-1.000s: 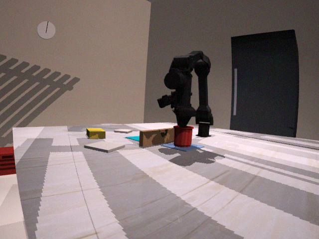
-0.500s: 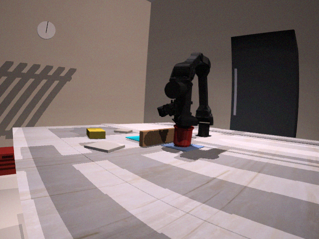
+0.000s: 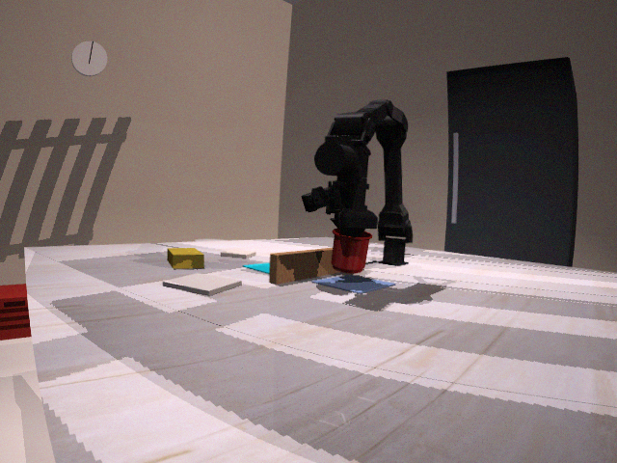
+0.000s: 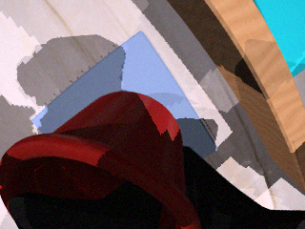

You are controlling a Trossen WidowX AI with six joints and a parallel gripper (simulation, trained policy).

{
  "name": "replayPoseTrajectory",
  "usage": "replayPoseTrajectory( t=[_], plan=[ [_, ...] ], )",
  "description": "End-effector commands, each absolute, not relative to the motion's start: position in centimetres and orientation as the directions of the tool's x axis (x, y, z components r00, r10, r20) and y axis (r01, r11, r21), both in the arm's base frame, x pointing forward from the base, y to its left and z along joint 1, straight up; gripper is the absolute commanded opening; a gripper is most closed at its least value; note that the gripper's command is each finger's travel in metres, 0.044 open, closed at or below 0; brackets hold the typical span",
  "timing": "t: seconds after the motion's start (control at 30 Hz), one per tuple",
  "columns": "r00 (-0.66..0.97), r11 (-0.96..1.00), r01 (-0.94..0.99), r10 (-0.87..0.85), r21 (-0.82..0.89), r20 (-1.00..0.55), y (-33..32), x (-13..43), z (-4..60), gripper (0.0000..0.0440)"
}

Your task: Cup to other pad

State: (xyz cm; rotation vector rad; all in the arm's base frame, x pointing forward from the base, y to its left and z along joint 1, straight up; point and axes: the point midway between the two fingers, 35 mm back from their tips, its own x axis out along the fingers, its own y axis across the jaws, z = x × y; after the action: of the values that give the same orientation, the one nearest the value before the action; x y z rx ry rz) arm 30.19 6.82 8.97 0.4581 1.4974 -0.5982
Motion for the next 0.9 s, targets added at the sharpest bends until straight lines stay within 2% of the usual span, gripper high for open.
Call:
replayPoseTrajectory(
  t=[0.0,0.87],
  plan=[
    [-0.007,0.759,0.648,-0.073,-0.060,-0.997,6.6,30.4,10.0,0.0007],
    [0.151,0.617,0.783,-0.063,0.081,-0.987,1.0,33.5,16.1,0.0000]
  ],
)
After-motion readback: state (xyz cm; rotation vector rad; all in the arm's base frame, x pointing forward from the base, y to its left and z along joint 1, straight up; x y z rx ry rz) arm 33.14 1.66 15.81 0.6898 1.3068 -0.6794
